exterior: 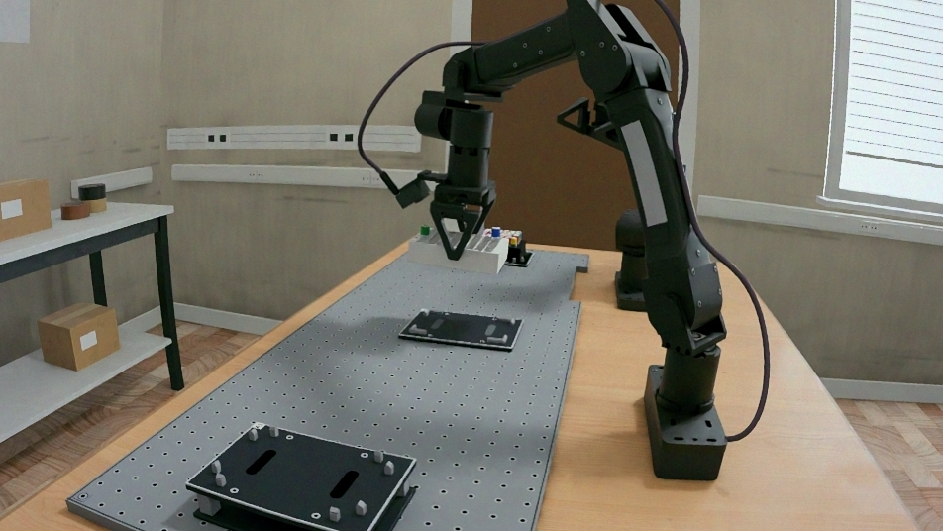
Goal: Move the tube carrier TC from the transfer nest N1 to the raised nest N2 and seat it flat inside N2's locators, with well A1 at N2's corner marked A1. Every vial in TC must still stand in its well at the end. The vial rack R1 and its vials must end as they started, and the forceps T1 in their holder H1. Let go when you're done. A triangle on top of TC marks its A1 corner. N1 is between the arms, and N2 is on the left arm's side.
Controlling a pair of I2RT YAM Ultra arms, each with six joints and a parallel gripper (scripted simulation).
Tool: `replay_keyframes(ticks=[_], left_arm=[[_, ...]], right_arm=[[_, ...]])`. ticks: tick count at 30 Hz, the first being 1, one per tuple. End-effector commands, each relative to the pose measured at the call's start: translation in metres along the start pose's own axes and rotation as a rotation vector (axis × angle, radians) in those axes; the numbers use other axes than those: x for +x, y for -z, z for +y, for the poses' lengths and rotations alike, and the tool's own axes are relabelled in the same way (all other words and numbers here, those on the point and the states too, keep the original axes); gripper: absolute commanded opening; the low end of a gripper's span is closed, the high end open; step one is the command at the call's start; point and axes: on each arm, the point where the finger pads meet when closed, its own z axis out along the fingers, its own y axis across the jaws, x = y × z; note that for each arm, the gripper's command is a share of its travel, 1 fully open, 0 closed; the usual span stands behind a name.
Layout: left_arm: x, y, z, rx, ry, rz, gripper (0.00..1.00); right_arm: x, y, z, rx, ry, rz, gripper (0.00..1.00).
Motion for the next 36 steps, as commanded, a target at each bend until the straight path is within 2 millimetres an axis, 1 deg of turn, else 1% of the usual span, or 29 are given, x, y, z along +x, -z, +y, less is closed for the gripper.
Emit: replay_keyframes(ticks=[1, 5, 8, 10, 11, 13, 15, 16, 18, 19, 21, 22, 27, 28, 30, 33, 35, 36], left_arm=[[0.009, 0.005, 0.010, -0.032, -0.006, 0.040, 0.84], [0.008, 0.005, 0.021, -0.028, -0.027, 0.034, 0.84], [0.004, 0.005, 0.038, -0.022, -0.050, 0.023, 0.84], [0.002, 0.004, 0.052, -0.020, -0.066, 0.017, 0.84], [0.001, 0.004, 0.060, -0.021, -0.073, 0.016, 0.84], [0.000, 0.004, 0.083, -0.024, -0.085, 0.017, 0.84], [-0.001, 0.003, 0.110, -0.029, -0.093, 0.019, 0.84], [-0.002, 0.003, 0.121, -0.030, -0.096, 0.020, 0.84], [-0.002, 0.003, 0.121, -0.030, -0.096, 0.020, 0.84], [-0.002, 0.003, 0.130, -0.023, -0.097, 0.023, 0.84], [-0.003, 0.003, 0.155, -0.026, -0.101, 0.024, 0.84], [-0.003, 0.003, 0.168, -0.028, -0.102, 0.025, 0.84], [-0.006, 0.002, 0.217, -0.033, -0.099, 0.027, 0.84], [-0.006, -0.001, 0.226, -0.034, -0.097, 0.037, 0.84], [-0.014, 0.004, 0.244, -0.037, -0.094, 0.016, 0.84], [-0.015, 0.002, 0.270, -0.039, -0.087, 0.026, 0.84], [-0.015, 0.002, 0.270, -0.039, -0.087, 0.026, 0.84], [-0.012, 0.002, 0.279, -0.037, -0.083, 0.042, 0.84]], right_arm=[[0.004, 0.001, -0.001, 0.001, 0.004, 0.011, 1.00], [0.004, 0.001, -0.001, 0.001, 0.004, 0.011, 1.00], [0.004, 0.001, -0.001, 0.001, 0.004, 0.011, 1.00], [0.001, 0.001, 0.000, -0.005, -0.003, -0.001, 1.00], [-0.004, 0.000, 0.001, -0.011, -0.010, -0.012, 1.00], [-0.023, -0.003, 0.006, -0.031, -0.030, -0.051, 1.00], [-0.045, -0.012, 0.017, -0.070, -0.043, -0.087, 1.00], [-0.055, -0.017, 0.022, -0.084, -0.045, -0.100, 1.00], [-0.055, -0.017, 0.022, -0.084, -0.045, -0.100, 1.00], [-0.065, -0.023, 0.027, -0.097, -0.040, -0.108, 1.00], [-0.086, -0.040, 0.040, -0.121, -0.037, -0.121, 1.00], [-0.100, -0.044, 0.044, -0.133, -0.048, -0.151, 1.00], [-0.141, -0.078, 0.069, -0.186, -0.051, -0.203, 1.00], [-0.147, -0.086, 0.075, -0.196, -0.050, -0.210, 1.00], [-0.159, -0.103, 0.087, -0.215, -0.048, -0.226, 1.00], [-0.169, -0.131, 0.106, -0.244, -0.039, -0.236, 1.00], [-0.169, -0.131, 0.106, -0.244, -0.039, -0.236, 1.00], [-0.168, -0.147, 0.116, -0.256, -0.035, -0.223, 1.00]])
